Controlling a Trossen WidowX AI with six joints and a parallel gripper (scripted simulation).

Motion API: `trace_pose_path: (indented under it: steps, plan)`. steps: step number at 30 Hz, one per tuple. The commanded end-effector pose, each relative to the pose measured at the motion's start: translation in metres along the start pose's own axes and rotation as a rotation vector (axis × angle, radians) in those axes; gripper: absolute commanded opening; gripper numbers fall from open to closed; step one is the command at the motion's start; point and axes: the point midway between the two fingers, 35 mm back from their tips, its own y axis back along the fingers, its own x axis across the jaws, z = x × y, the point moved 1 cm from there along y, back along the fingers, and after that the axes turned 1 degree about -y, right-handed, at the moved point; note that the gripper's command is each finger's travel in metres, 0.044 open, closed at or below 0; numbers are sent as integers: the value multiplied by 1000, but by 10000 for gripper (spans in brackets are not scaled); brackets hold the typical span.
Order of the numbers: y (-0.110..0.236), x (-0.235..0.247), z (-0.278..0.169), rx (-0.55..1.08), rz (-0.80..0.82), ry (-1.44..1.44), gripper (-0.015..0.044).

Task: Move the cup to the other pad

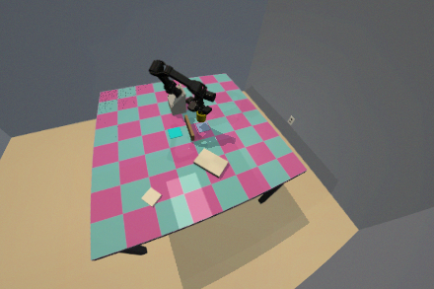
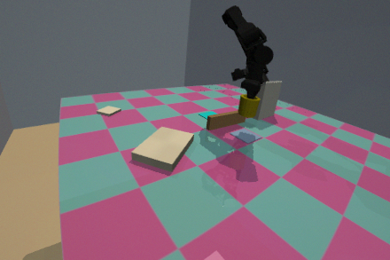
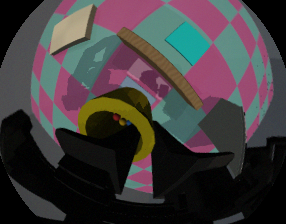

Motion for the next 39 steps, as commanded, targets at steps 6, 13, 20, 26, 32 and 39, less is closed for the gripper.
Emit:
trace_pose_path:
  steps: [6, 13, 20, 26, 32, 39]
  plan:
    - [1, -9, 16, -2, 6, 0, 0]
    - [1, -16, 27, -2, 6, 0, 0]
    - [2, -22, 38, -3, 6, -1, 0]
    - [2, -28, 48, -3, 5, -1, 0]
    - [2, -34, 58, -3, 5, -1, 0]
    - [2, -40, 69, -4, 5, -1, 0]
